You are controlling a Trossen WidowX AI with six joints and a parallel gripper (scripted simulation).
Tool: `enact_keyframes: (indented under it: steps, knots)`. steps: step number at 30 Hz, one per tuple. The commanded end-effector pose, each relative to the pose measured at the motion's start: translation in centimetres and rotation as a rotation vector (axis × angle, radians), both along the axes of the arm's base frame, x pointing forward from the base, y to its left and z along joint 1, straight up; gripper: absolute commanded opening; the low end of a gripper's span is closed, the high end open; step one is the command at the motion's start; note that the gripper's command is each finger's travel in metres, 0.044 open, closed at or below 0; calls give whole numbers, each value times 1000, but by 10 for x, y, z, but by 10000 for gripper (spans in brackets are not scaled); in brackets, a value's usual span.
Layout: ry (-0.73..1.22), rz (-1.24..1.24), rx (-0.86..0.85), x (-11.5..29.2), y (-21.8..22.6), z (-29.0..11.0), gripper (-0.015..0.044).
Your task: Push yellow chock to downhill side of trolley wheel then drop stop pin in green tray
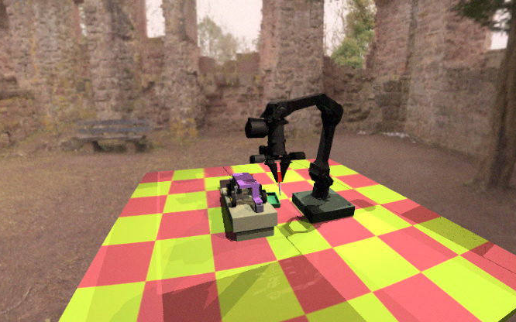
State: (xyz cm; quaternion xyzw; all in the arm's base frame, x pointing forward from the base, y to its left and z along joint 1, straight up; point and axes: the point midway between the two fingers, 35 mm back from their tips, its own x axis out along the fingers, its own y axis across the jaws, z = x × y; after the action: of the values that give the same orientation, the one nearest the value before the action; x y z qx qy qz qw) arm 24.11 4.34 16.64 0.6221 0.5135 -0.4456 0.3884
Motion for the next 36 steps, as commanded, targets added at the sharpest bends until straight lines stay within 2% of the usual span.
enact_keyframes:
  steps: [1,36]
  knots:
    - [1,6,2,-3,-12,-3,0]
    - [3,5,-9,-25,-142,-28,0]
